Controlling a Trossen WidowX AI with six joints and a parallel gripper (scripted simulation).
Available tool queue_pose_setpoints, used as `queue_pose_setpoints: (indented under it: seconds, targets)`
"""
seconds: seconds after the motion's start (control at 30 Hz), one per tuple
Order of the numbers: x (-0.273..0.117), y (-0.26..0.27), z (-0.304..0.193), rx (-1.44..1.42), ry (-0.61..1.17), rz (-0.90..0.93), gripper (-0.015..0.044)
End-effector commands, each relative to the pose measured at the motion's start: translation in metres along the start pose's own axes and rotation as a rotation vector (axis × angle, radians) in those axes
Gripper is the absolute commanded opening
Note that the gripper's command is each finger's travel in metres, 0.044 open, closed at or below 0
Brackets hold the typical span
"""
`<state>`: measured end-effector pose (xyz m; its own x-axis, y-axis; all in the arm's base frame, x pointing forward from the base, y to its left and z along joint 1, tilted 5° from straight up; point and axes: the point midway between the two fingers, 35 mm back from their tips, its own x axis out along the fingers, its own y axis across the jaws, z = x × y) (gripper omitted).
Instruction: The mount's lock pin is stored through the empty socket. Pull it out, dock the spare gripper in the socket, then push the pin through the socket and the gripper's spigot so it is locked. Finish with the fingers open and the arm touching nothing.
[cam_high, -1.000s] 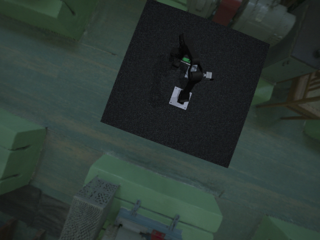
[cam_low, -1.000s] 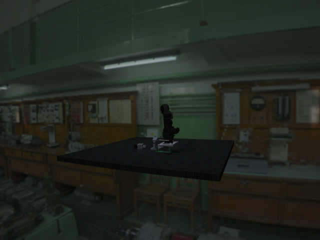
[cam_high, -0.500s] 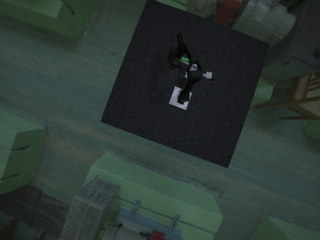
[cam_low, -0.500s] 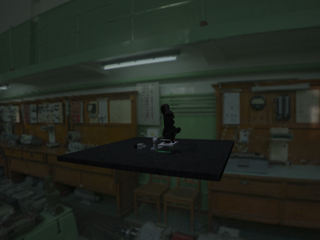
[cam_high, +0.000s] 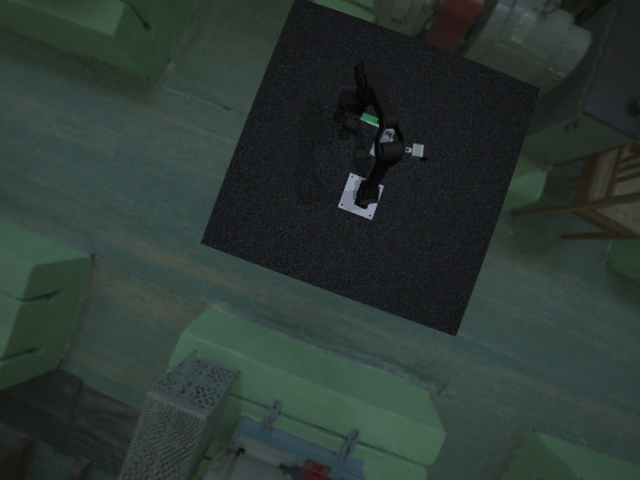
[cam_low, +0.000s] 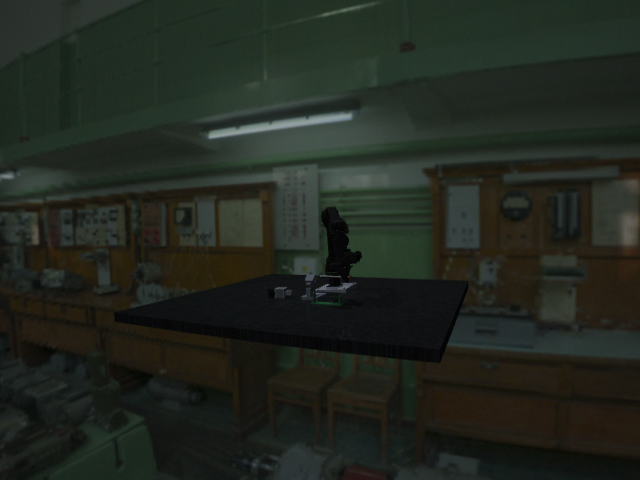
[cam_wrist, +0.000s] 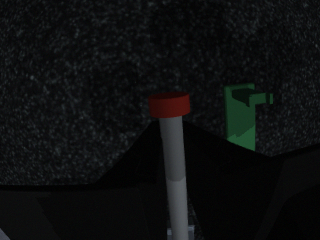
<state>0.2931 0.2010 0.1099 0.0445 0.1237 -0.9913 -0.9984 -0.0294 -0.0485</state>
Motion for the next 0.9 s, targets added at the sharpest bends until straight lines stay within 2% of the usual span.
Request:
queue_pose_setpoints:
  seconds: [0.0, 0.87]
  targets:
    - [0.001, 0.000, 0.000, 0.000, 0.001, 0.002, 0.0000]
    - [-0.004, -0.062, 0.036, -0.028, -0.002, 0.000, 0.0000]
